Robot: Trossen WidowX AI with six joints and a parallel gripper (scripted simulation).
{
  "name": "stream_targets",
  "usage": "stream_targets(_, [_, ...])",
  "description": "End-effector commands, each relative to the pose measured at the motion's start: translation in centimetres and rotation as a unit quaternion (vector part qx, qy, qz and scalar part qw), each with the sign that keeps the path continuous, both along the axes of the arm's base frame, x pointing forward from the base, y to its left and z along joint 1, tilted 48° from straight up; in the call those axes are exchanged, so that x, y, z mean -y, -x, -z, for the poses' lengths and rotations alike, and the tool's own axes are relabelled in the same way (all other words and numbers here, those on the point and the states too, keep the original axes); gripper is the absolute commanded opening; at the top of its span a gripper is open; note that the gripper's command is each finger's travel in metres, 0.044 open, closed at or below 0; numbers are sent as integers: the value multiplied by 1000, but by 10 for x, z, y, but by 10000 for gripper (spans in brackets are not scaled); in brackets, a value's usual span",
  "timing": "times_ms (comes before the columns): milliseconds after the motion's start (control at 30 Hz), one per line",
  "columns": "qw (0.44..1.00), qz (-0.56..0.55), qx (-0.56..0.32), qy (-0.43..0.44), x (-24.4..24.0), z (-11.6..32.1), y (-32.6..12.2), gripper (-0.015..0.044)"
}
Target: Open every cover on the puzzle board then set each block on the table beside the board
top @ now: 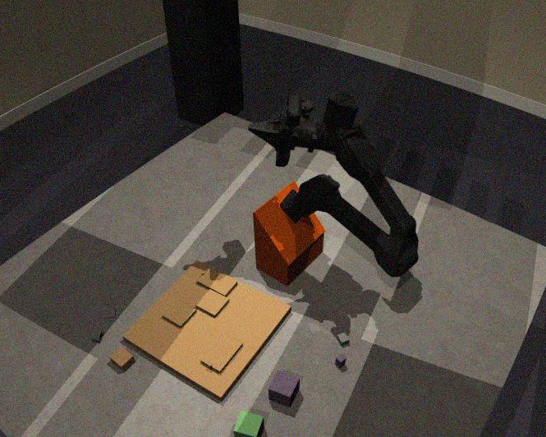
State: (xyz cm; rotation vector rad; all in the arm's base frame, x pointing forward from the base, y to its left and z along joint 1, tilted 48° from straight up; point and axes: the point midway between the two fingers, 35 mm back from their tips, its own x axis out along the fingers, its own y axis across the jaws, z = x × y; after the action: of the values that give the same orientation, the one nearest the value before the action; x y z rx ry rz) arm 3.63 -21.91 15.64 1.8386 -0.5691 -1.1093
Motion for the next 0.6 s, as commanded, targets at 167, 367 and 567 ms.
stream_targets(167, [993,-106,-48,-9,9,5,-24,0])
stream_targets(367, [981,-176,-77,-9,13,10,-41,0])
stream_targets(567, [963,-247,-104,-7,16,17,-60,0])
